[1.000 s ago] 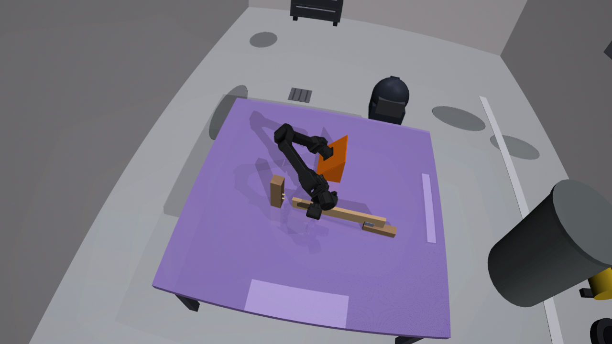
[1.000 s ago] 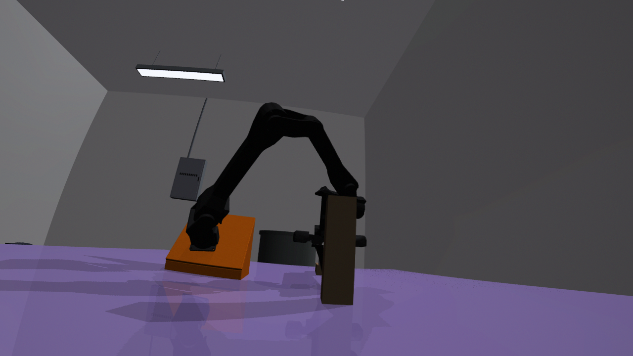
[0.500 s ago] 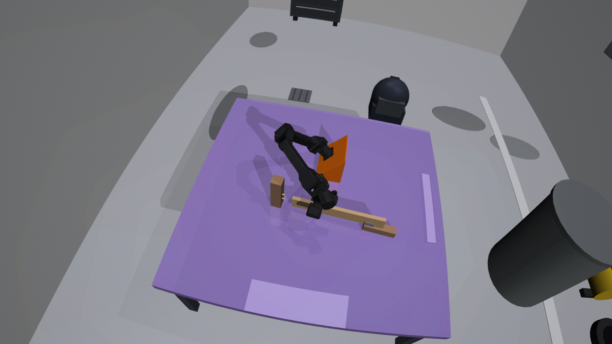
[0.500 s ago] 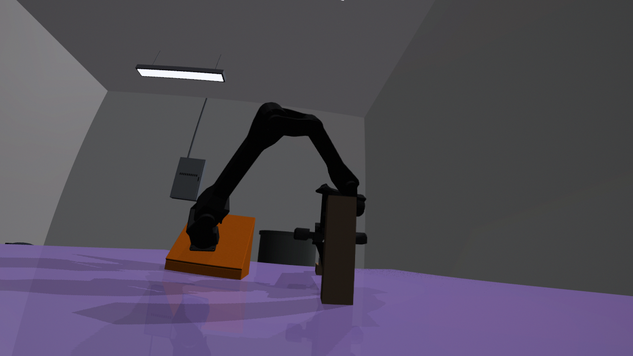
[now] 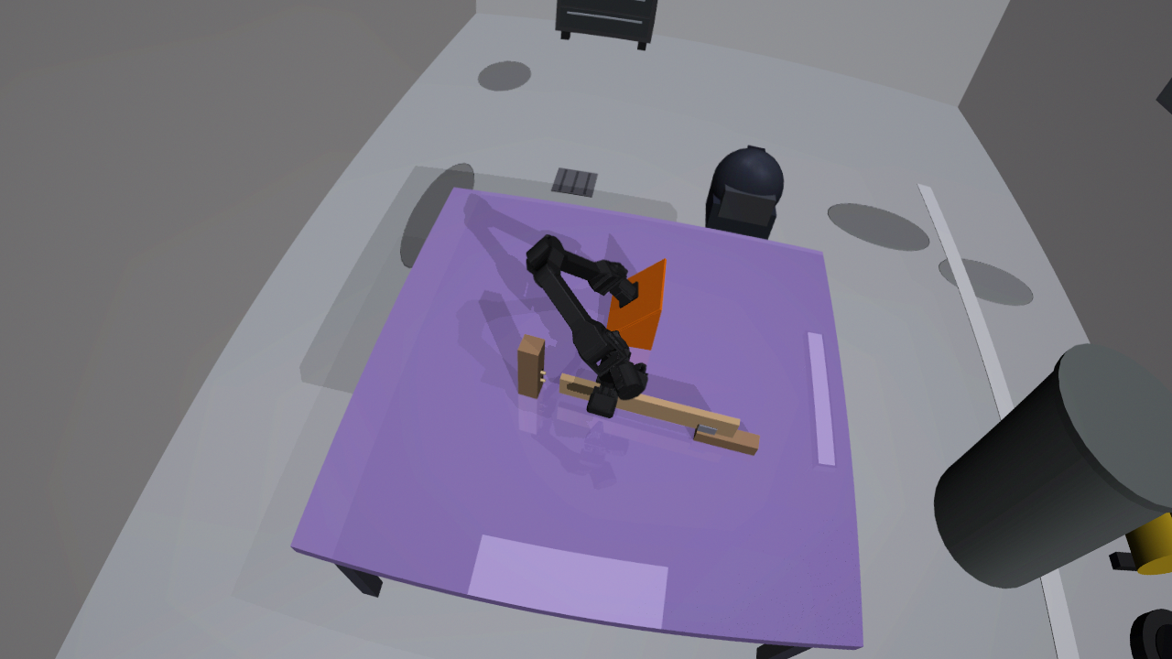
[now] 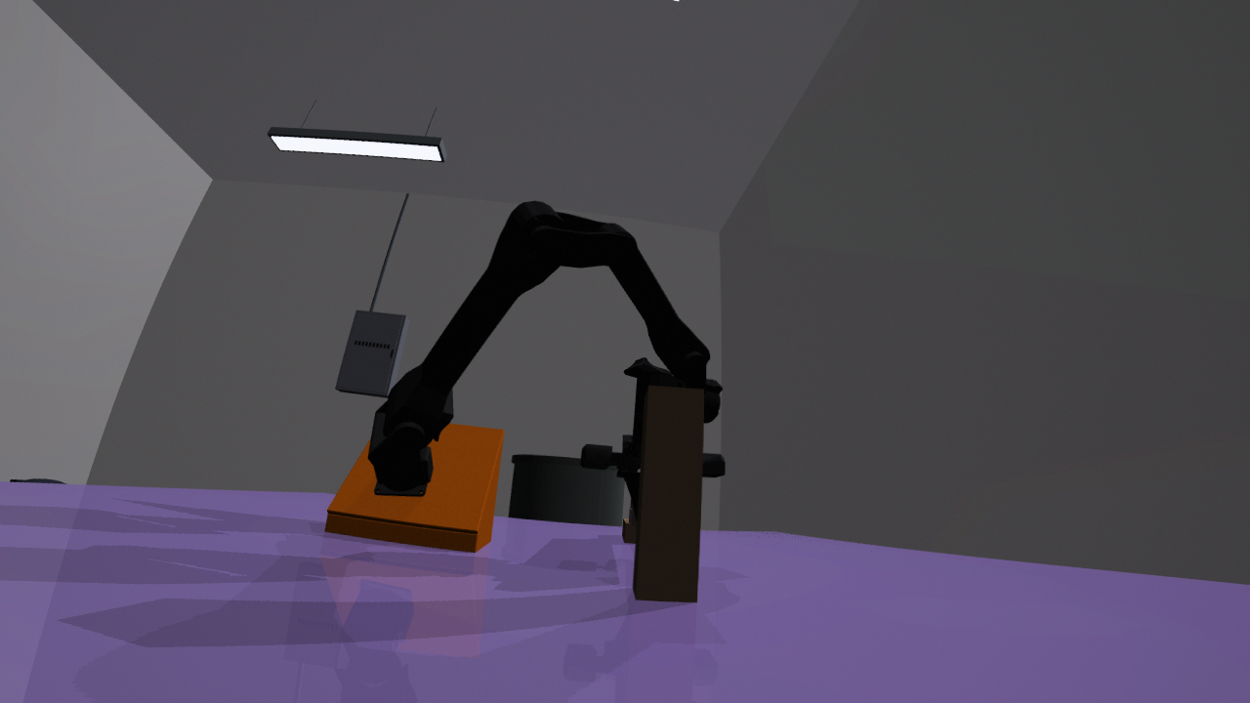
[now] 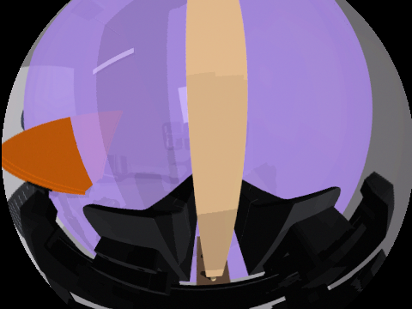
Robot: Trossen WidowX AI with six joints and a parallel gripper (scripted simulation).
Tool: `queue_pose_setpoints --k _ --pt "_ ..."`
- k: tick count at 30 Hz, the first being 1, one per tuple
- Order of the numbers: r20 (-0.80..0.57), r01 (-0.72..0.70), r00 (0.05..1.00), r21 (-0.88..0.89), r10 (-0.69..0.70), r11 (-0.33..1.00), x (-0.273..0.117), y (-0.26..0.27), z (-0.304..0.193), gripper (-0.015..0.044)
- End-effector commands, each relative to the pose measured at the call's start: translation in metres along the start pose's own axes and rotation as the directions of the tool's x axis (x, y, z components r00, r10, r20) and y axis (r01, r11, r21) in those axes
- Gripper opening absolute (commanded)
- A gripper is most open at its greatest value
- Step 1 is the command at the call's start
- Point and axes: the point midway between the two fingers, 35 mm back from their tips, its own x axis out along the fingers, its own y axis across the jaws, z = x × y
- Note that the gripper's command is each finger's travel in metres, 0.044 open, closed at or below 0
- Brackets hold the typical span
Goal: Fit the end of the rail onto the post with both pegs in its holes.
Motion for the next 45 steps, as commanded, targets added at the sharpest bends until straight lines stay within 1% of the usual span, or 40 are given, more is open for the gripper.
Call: queue_pose_setpoints --k 1,9,45 --pt "0.017 0.009 1.0 0.002 -0.009 1.0 -0.0076 -0.0019 0.0037 0.0" --pt "0.017 0.009 1.0 0.002 -0.009 1.0 -0.0115 -0.0018 0.0036 0.0" --pt "0.017 0.009 1.0 0.002 -0.009 1.0 -0.0063 0.0 0.0037 0.0"
